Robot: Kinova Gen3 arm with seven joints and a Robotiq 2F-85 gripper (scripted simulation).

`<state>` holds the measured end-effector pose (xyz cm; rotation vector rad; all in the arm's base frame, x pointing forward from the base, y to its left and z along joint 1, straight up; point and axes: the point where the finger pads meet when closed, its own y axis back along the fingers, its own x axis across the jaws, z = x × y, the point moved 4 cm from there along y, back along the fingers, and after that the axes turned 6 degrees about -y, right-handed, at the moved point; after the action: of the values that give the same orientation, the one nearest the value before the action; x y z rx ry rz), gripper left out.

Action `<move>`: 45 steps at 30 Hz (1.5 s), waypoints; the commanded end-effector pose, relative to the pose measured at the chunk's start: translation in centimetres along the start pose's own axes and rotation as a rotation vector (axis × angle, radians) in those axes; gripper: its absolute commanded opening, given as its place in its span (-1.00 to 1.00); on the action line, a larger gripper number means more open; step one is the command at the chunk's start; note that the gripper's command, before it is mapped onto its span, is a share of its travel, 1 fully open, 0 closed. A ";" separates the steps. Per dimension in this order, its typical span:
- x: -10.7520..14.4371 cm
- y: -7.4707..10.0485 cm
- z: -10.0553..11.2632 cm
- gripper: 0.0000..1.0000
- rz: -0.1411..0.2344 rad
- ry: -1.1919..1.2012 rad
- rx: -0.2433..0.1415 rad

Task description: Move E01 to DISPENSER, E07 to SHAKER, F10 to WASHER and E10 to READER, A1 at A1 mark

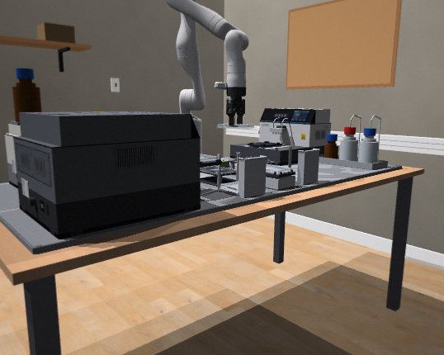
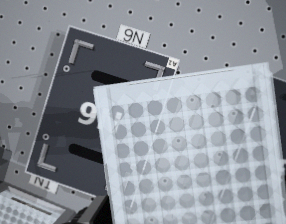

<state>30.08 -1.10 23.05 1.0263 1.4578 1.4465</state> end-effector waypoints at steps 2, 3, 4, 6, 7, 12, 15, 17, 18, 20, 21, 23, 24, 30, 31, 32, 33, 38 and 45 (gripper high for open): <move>0.6 0.0 0.0 0.88 0.000 0.020 -0.001; 0.9 0.0 -0.1 0.88 0.000 0.032 -0.001; 1.2 0.0 -0.1 0.88 0.000 0.043 -0.001; 1.9 0.0 -0.1 0.88 0.000 0.047 -0.001; 2.2 0.0 -0.2 0.88 0.000 0.047 -0.001; 3.9 0.0 -0.3 0.88 0.000 0.047 -0.001; 4.9 0.0 -0.4 0.88 0.000 0.082 -0.001; 5.2 0.0 -0.4 0.88 0.000 0.094 -0.001; 5.2 0.0 -0.4 0.88 0.000 0.094 -0.001; 5.9 0.0 -0.5 0.88 0.000 0.117 -0.001; 6.2 0.0 -0.5 0.88 0.000 0.129 -0.001; 6.9 0.0 -0.6 0.88 0.000 0.152 -0.001; 7.2 0.0 -0.6 0.88 0.000 0.156 -0.001; 9.2 0.0 -0.8 0.88 0.000 0.156 -0.001; 9.5 0.0 -0.8 0.88 0.000 0.156 -0.001; 9.9 0.0 -0.9 0.88 0.000 0.167 -0.001; 10.2 0.0 -0.9 0.88 0.000 0.179 -0.001; 11.2 0.0 -1.0 0.88 0.000 0.214 -0.001; 13.5 0.0 -1.2 0.88 0.000 0.264 -0.001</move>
<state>24.74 10.63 22.99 0.8585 1.6406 1.6303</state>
